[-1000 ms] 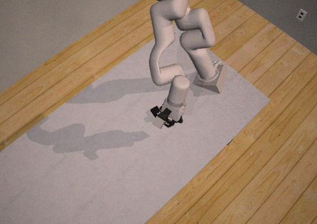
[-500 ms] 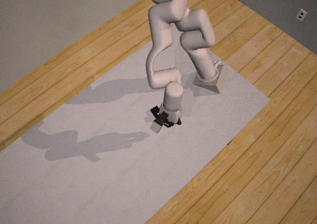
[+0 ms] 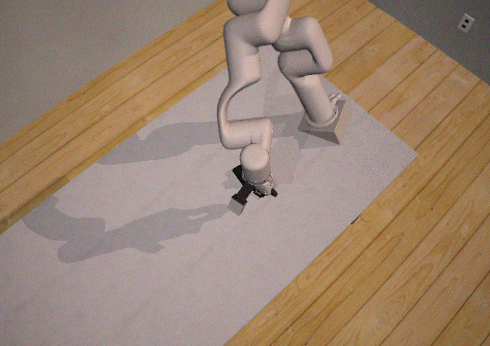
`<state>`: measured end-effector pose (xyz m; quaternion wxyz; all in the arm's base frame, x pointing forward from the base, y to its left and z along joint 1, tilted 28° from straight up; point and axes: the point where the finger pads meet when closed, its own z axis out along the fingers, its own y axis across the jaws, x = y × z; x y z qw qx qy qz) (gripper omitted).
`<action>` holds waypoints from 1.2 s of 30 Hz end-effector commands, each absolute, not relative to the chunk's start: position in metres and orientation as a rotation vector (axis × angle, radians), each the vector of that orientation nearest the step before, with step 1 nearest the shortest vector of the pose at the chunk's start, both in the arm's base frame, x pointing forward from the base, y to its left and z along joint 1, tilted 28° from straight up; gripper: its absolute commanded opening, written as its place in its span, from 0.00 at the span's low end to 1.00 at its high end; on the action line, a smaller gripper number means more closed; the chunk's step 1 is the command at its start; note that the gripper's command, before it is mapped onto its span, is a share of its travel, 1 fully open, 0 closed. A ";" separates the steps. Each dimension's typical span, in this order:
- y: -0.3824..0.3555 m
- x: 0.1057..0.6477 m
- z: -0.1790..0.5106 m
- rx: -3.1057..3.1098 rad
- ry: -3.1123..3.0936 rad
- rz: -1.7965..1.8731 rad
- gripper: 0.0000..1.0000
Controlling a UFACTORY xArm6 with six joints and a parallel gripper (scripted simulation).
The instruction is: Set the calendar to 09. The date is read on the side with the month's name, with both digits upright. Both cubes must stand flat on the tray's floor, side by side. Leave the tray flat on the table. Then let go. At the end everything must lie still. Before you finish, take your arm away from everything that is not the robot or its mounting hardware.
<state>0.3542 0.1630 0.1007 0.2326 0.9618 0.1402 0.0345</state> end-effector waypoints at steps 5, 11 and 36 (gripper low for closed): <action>0.164 0.358 0.102 2.623 0.321 -0.143 0.27; 0.166 0.360 0.101 2.619 0.310 -0.209 0.27; 0.167 0.365 0.100 2.553 0.218 -0.545 0.27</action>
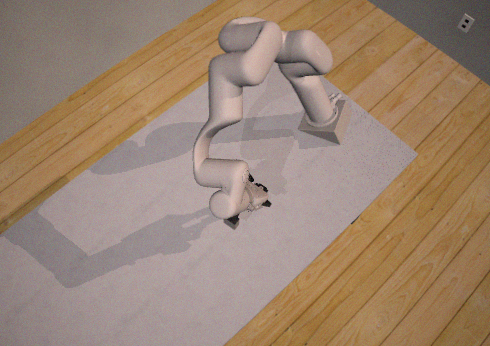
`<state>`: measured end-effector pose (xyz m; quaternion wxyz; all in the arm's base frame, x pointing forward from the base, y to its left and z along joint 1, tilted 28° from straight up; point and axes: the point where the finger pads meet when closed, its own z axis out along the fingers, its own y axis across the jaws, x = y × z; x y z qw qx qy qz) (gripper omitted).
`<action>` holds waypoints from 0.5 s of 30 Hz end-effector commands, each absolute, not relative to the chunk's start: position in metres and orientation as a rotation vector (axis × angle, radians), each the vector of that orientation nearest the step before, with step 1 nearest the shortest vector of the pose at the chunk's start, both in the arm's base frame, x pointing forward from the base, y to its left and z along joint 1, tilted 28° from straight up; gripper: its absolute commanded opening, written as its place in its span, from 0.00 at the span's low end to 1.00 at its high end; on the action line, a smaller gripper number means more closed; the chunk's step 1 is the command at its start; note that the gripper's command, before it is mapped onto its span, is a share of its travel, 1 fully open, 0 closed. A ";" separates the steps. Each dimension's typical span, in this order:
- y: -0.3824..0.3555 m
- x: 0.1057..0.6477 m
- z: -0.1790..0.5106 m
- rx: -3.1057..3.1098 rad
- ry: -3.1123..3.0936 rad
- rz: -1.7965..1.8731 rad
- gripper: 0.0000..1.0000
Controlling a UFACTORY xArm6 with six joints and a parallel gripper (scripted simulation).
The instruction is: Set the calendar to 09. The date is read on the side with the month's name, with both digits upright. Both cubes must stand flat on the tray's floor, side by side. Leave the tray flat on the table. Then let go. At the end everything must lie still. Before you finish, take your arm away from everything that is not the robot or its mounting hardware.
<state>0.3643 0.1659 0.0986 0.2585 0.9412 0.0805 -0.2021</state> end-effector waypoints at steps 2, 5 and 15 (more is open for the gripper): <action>0.167 0.365 0.100 2.553 0.218 -0.545 0.27; 0.167 0.365 0.100 2.553 0.218 -0.545 0.27; 0.165 0.366 0.097 2.553 0.218 -0.545 0.27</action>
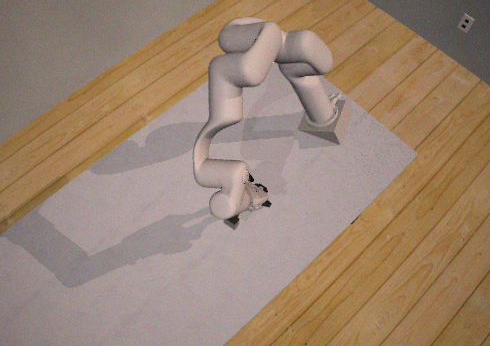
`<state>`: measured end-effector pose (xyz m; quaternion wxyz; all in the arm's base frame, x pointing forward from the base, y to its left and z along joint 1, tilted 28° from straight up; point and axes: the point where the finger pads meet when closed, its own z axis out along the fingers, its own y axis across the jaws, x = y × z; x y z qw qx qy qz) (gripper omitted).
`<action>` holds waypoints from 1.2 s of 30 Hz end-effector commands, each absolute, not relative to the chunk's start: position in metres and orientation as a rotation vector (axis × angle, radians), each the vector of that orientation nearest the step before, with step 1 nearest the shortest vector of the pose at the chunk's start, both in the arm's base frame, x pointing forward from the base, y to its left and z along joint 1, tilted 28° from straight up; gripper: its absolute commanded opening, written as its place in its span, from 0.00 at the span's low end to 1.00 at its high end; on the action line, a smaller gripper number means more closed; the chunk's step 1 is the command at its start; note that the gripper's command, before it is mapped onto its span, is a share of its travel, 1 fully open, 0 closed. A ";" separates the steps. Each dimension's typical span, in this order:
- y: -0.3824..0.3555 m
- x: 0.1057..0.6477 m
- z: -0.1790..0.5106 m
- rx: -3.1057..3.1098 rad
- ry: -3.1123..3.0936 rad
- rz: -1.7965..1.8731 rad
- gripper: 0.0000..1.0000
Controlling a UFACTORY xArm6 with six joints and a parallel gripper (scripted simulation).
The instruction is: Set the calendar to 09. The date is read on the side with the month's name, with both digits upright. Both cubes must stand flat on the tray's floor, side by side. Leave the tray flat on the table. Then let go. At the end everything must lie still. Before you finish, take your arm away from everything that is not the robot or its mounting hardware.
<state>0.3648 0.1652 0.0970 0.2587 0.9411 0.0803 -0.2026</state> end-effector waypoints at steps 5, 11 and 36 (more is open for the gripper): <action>0.165 0.367 0.094 2.553 0.218 -0.545 0.27; 0.162 0.368 0.088 2.553 0.218 -0.545 0.27; 0.147 0.377 0.055 2.553 0.218 -0.545 0.27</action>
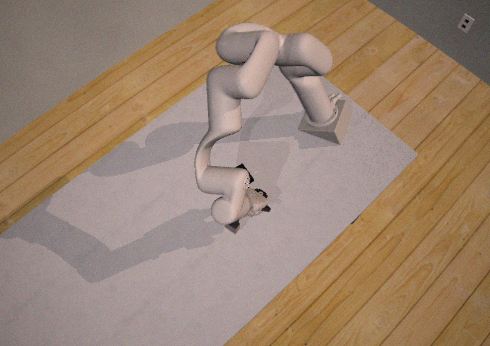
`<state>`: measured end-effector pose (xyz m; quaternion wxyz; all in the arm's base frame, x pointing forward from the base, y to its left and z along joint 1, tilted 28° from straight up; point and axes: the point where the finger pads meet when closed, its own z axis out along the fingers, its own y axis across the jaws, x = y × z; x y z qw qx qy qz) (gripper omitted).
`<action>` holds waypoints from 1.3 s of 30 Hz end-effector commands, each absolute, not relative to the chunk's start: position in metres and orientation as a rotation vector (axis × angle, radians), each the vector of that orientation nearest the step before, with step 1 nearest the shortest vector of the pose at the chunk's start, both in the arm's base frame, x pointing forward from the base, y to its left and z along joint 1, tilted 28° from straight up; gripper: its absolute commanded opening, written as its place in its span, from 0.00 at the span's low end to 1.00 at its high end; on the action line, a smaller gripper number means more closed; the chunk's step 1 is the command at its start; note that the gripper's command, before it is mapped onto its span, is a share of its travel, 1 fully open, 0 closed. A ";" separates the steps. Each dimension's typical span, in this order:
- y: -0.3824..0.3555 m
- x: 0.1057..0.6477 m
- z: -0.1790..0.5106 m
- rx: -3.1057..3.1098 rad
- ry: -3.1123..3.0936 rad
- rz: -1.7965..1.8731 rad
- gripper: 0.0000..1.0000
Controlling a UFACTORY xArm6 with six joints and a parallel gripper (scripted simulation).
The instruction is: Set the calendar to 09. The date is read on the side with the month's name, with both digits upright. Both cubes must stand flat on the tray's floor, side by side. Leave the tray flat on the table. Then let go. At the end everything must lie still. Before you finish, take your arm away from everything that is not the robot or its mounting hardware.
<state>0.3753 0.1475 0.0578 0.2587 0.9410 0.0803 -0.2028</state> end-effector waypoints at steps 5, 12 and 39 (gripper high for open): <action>0.145 0.379 0.051 2.553 0.218 -0.545 0.27; 0.142 0.380 0.045 2.553 0.218 -0.545 0.27; 0.141 0.381 0.043 2.553 0.218 -0.545 0.27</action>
